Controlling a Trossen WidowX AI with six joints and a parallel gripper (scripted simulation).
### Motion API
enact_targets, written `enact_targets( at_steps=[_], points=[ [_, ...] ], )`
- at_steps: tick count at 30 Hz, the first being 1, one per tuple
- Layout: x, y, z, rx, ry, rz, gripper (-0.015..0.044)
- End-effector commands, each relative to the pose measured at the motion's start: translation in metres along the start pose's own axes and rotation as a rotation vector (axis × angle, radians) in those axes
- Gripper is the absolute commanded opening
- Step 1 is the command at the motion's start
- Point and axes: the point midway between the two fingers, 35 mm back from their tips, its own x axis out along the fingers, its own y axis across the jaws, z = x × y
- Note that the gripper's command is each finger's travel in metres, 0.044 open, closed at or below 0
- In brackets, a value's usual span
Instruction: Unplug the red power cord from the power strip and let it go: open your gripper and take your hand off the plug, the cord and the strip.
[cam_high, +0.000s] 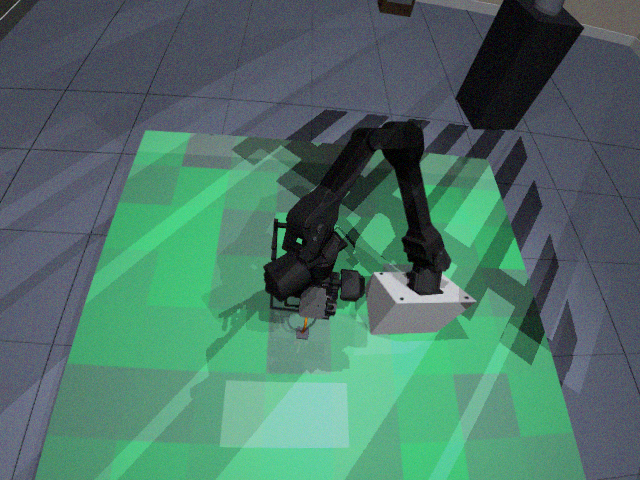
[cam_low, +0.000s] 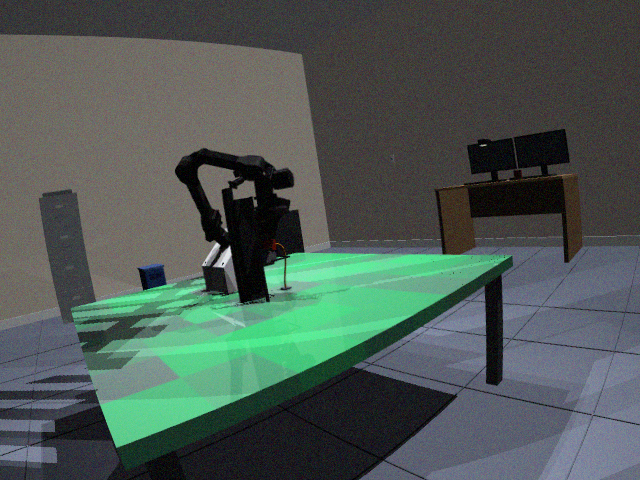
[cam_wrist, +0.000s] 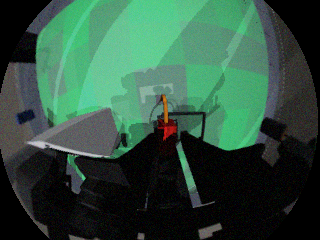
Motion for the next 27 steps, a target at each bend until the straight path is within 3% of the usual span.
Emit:
enact_targets(
  at_steps=[1, 16, 19, 27],
  points=[
    [0.001, 0.001, -0.005, -0.004, 0.006, 0.003, 0.0160],
    [0.013, 0.001, -0.005, -0.004, 0.006, 0.003, 0.0160],
    [0.011, 0.001, -0.004, 0.000, 0.001, 0.001, 0.0081],
    [0.011, 0.001, -0.004, 0.000, 0.001, 0.001, 0.0028]
  ],
)
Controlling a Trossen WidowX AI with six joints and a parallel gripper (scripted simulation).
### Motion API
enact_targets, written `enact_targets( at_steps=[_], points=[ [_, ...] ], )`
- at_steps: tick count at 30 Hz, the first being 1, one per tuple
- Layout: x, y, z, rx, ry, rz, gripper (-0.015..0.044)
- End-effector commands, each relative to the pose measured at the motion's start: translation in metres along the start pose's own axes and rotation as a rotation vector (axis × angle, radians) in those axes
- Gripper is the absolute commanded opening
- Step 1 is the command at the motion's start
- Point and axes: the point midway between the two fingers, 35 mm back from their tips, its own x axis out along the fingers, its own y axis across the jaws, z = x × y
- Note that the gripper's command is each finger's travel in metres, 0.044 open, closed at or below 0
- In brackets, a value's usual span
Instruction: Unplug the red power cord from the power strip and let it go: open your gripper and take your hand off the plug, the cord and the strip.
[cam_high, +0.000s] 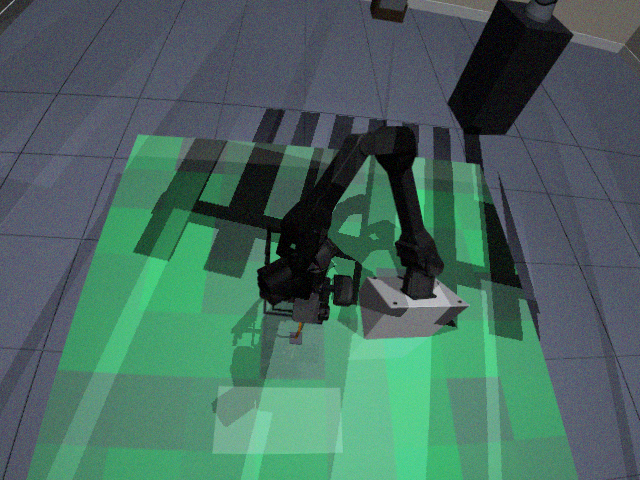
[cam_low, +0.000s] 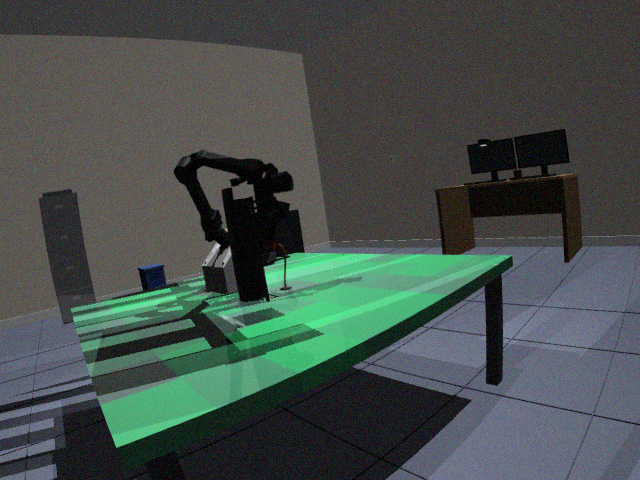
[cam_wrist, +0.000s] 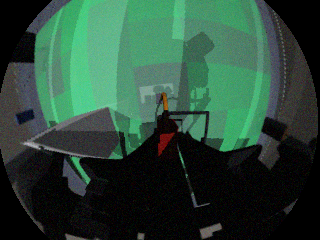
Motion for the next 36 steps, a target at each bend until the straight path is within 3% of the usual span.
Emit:
enact_targets(
  at_steps=[1, 2, 32, 36],
  points=[
    [0.000, 0.000, 0.000, -0.001, 0.000, 0.000, 0.0021],
    [0.000, 0.000, 0.000, -0.001, 0.000, 0.000, 0.0000],
    [-0.003, -0.002, 0.045, -0.003, -0.003, 0.001, 0.0000],
    [-0.003, -0.001, 0.041, -0.008, -0.002, -0.003, 0.0105]
  ],
)
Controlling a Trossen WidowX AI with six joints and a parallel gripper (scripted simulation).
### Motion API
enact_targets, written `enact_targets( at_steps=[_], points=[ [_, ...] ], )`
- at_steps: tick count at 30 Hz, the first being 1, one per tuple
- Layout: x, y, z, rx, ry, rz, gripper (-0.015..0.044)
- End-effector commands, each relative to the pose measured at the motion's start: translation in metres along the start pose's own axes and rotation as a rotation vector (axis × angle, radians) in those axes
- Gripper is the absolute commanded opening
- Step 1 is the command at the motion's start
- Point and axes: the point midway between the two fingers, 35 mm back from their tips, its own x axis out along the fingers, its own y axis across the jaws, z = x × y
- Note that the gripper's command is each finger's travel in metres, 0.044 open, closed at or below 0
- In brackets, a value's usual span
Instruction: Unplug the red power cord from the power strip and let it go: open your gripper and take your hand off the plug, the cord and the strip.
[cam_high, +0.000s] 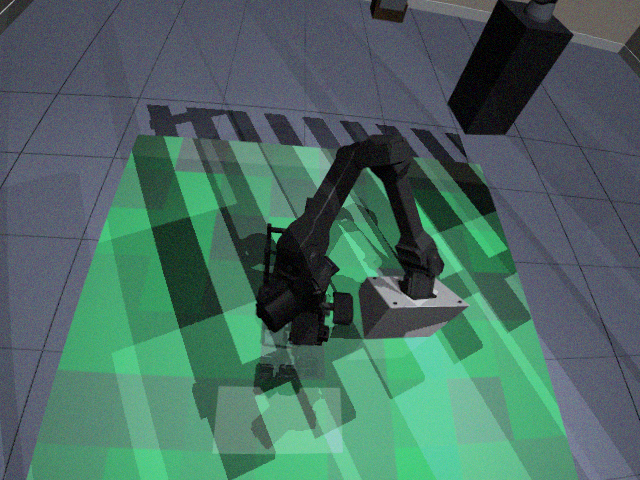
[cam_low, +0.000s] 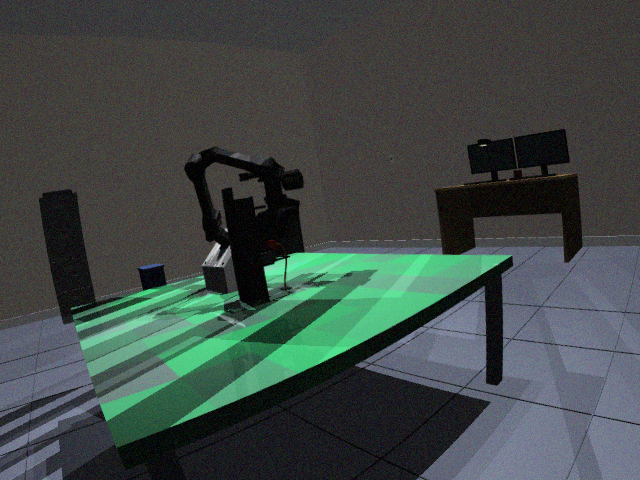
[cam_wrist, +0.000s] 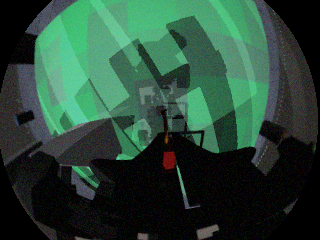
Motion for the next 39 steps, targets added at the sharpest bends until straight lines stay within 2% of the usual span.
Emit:
enact_targets(
  at_steps=[1, 2, 3, 18, 39],
  points=[
    [0.001, 0.000, -0.001, 0.000, 0.001, 0.002, 0.0131],
    [0.001, 0.000, -0.001, 0.000, 0.001, 0.002, 0.0157],
    [0.001, 0.000, -0.001, 0.000, 0.001, 0.002, 0.0160],
    [-0.006, 0.000, -0.002, 0.003, 0.005, 0.007, 0.0160],
    [-0.006, 0.002, -0.036, 0.002, 0.007, 0.007, 0.0160]
  ],
)
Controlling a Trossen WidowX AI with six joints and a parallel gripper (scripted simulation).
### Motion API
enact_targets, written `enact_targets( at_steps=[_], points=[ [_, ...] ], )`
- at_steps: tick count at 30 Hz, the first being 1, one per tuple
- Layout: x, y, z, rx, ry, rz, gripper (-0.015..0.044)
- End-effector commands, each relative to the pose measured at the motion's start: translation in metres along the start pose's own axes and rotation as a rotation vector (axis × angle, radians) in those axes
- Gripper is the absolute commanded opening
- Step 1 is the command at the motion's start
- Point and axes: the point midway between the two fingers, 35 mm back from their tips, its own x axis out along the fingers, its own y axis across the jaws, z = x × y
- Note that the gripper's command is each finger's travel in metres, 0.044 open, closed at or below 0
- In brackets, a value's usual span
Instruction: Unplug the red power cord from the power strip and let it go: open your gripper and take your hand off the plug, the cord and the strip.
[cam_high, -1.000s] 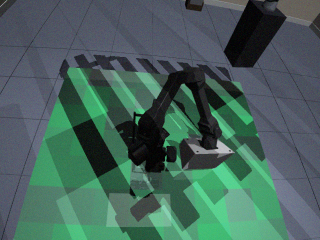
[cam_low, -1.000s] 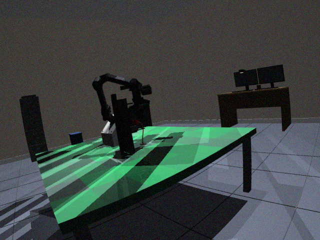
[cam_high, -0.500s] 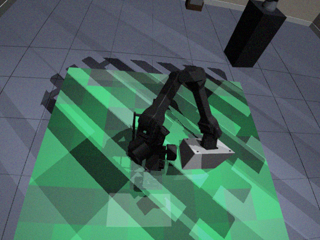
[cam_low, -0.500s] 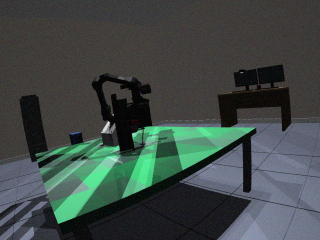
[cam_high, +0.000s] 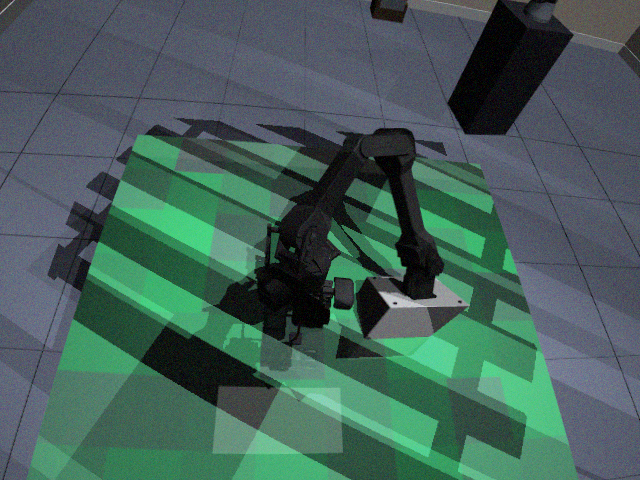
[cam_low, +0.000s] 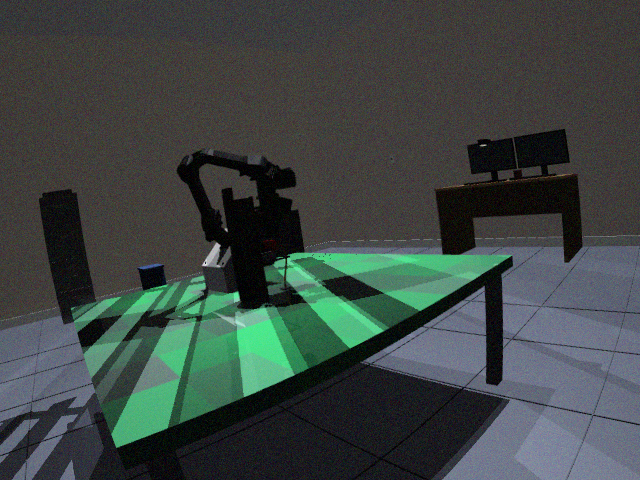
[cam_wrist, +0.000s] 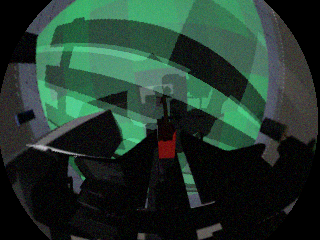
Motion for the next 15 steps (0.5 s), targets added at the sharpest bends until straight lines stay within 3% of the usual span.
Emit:
enact_targets(
  at_steps=[1, 15],
  points=[
    [0.0014, 0.0014, -0.0077, -0.004, 0.006, 0.003, 0.0160],
    [0.0111, 0.0019, -0.0119, -0.003, 0.007, 0.003, 0.0160]
  ],
)
